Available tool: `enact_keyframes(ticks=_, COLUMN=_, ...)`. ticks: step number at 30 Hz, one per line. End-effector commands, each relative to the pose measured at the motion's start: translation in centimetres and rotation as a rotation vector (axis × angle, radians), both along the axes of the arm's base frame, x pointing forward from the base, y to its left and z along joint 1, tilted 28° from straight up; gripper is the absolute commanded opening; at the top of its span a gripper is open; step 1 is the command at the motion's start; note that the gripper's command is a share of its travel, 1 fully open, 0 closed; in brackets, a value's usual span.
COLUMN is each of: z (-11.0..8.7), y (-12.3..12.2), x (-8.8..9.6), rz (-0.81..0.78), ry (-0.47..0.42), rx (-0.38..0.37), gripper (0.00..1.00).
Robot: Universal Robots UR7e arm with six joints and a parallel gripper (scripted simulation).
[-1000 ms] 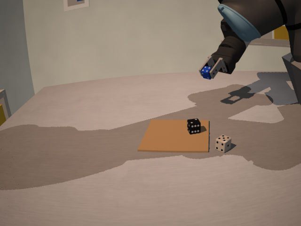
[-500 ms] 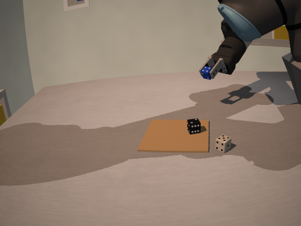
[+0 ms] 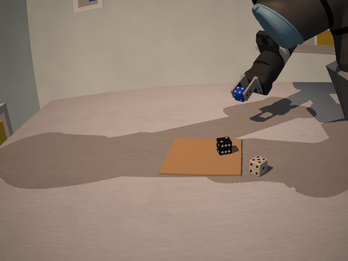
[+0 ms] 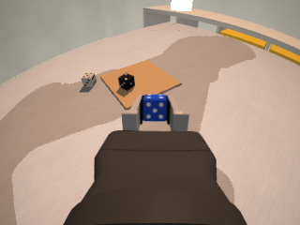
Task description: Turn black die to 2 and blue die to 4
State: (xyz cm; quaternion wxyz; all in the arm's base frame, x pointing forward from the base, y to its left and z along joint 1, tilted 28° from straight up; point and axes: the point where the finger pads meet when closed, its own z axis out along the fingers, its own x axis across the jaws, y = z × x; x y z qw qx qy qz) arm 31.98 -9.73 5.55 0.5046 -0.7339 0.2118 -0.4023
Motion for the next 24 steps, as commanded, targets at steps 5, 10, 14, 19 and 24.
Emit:
enact_keyframes(ticks=5, z=-2.0, y=-0.2, x=1.0, rz=0.000, ry=0.000, rx=0.000, gripper=0.49)
enact_keyframes(ticks=10, z=-3.2, y=-0.4, x=1.7, rz=0.000, ry=0.000, rx=0.000, gripper=0.49)
enact_keyframes(ticks=14, z=-3.8, y=-0.4, x=2.0, rz=0.000, ry=0.000, rx=0.000, gripper=0.49)
enact_keyframes(ticks=19, z=-4.1, y=-0.5, x=2.1, rz=0.000, ry=0.000, rx=0.000, gripper=0.49)
enact_keyframes(ticks=24, z=-4.1, y=-0.5, x=2.1, rz=0.000, ry=0.000, rx=0.000, gripper=0.49)
